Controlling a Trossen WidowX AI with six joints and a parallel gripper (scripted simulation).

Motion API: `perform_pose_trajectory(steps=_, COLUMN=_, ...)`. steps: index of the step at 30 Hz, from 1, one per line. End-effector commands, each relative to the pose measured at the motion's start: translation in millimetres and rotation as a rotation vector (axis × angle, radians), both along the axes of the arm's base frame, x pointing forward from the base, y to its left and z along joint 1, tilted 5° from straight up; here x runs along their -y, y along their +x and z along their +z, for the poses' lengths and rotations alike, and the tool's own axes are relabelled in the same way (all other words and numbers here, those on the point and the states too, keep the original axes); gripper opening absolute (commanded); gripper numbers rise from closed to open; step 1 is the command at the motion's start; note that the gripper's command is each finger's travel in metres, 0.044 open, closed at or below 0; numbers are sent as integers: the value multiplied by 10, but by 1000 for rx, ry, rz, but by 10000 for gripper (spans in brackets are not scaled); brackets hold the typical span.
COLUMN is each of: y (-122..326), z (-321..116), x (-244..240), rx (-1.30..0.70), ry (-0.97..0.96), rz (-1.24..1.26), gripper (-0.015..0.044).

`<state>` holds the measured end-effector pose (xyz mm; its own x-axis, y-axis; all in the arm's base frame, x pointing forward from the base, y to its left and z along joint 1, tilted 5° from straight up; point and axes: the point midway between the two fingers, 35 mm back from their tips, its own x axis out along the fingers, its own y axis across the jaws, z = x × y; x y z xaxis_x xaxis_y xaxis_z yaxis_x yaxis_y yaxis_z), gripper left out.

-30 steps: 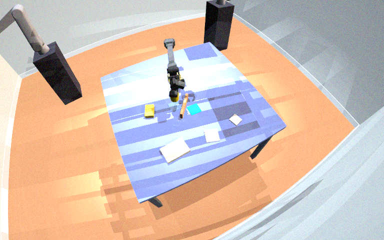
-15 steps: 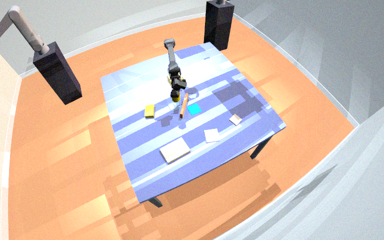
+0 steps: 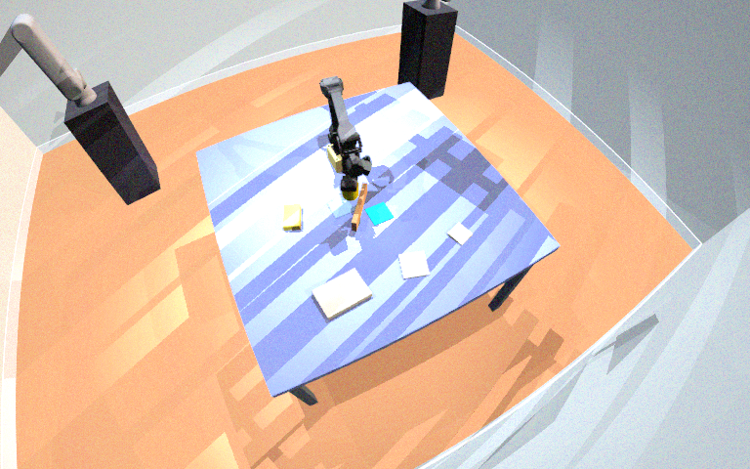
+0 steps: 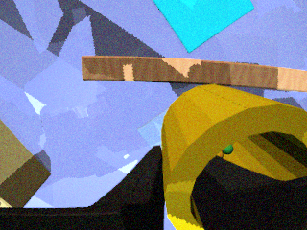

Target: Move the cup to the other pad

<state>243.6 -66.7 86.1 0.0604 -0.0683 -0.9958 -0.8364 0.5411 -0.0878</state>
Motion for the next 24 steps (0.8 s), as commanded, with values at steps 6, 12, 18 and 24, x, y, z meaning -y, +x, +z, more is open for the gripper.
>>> perform_pose_trajectory(steps=6, y=147, z=21, x=-136, rx=10, ry=-7, rz=-2, gripper=0)
perform_pose_trajectory(steps=12, y=229, z=22, x=-234, rx=11, ry=-6, rz=-2, gripper=0)
perform_pose_trajectory(steps=18, y=318, z=25, x=-337, rx=12, ry=-5, rz=-2, gripper=0)
perform_pose_trajectory(steps=24, y=417, z=31, x=-446, rx=13, ry=-4, rz=-2, gripper=0)
